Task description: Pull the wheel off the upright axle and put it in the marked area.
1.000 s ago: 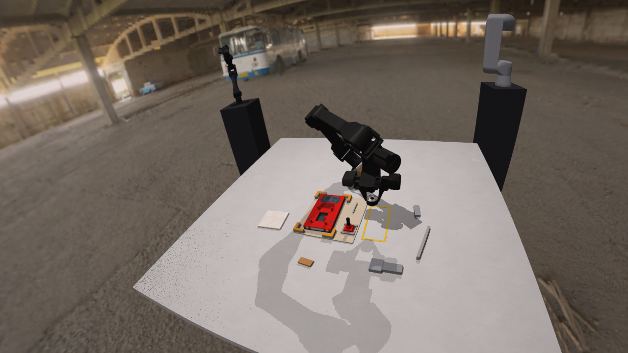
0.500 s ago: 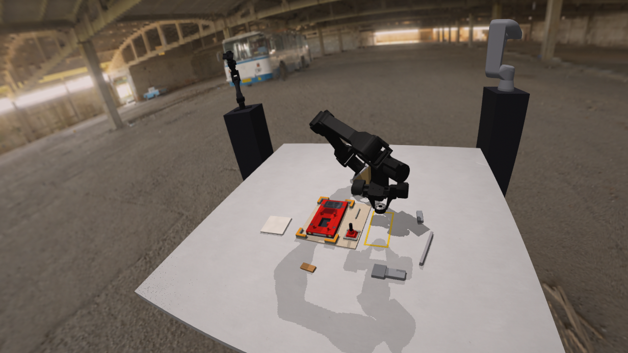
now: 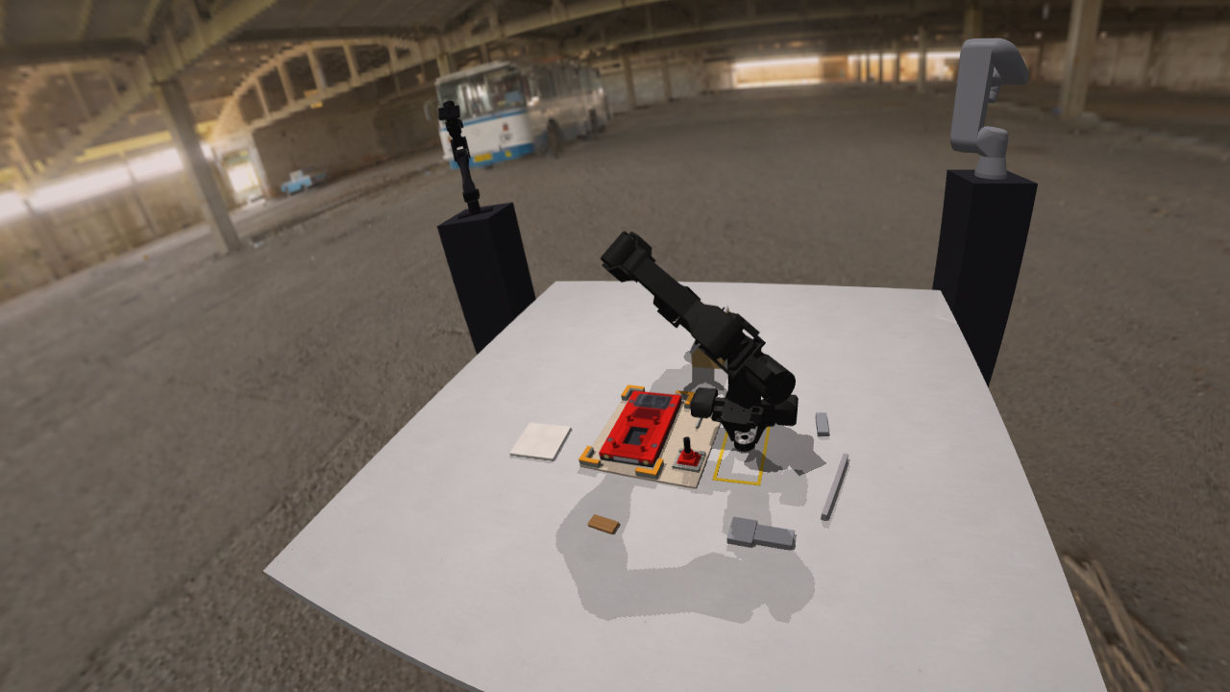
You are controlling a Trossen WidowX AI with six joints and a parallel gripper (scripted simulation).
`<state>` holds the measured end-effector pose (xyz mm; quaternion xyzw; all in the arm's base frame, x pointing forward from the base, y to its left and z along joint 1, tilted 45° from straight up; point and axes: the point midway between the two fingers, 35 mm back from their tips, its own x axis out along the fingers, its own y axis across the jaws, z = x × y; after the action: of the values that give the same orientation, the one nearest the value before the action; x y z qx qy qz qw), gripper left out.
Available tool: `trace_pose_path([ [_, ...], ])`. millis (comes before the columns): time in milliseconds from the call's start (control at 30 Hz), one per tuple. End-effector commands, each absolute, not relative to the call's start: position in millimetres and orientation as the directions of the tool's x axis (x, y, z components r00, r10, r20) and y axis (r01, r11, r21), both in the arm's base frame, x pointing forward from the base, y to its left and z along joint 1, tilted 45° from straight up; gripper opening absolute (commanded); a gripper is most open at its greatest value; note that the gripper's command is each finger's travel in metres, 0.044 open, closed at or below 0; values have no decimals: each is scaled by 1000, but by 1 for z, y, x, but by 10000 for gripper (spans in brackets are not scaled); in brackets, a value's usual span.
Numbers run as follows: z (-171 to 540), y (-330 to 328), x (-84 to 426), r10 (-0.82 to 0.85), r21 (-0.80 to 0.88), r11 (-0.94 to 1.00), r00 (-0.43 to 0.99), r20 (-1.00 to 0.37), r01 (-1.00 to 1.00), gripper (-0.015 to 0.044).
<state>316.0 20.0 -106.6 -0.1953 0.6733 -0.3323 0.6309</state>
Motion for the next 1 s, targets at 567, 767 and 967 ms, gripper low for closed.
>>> trace_pose_path([
  [567, -83, 43, 320, -683, -694, 704, -124, -720, 152, 300],
  [767, -73, 54, 320, -686, -695, 704, -117, -719, 145, 326],
  [967, -29, 76, 268, -681, -692, 708, -122, -722, 145, 440],
])
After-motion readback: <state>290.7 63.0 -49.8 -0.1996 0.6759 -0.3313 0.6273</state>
